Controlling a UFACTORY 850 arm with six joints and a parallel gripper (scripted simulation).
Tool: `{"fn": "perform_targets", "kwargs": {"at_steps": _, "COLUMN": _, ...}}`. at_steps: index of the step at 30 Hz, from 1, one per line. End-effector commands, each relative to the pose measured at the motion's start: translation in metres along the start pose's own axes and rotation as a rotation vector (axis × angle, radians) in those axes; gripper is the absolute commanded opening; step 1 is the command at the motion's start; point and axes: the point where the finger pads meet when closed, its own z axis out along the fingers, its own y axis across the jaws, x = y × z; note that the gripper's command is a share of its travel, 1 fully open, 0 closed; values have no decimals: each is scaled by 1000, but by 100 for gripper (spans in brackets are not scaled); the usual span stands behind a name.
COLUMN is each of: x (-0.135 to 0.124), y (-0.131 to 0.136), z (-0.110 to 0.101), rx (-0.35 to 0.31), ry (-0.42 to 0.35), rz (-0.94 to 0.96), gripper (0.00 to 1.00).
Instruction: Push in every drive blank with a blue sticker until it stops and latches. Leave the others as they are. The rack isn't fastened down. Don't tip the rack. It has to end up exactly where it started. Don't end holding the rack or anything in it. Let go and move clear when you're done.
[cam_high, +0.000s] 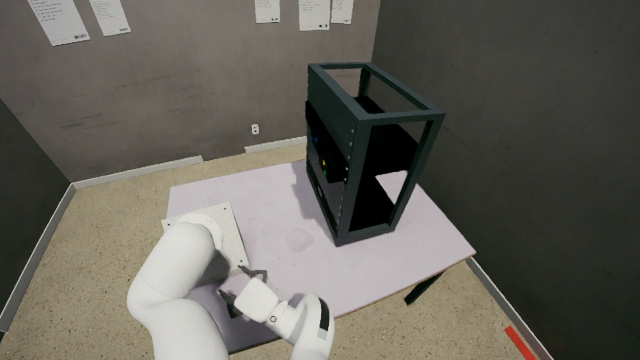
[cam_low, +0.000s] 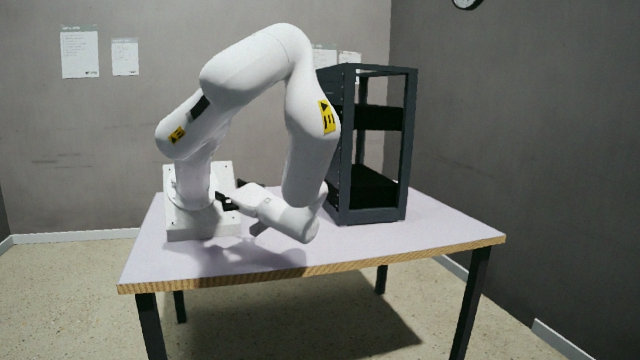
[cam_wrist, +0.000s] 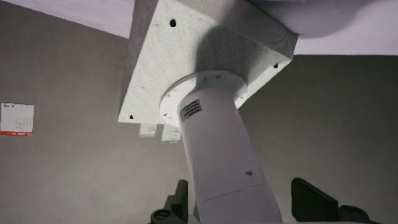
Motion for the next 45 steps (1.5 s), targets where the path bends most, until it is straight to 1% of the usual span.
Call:
{"fn": "perform_targets", "kwargs": {"at_steps": 1, "x": 0, "y": 0, "z": 0, "rx": 0, "ry": 0, "rz": 0, "gripper": 100}}
{"fn": "perform_targets", "kwargs": {"at_steps": 31, "x": 0, "y": 0, "z": 0, "rx": 0, "ry": 1, "rz": -1, "gripper": 100}}
{"fn": "perform_targets", "kwargs": {"at_steps": 45, "x": 3, "y": -6, "z": 1, "rx": 0, "ry": 15, "rz": -18, "gripper": 100}}
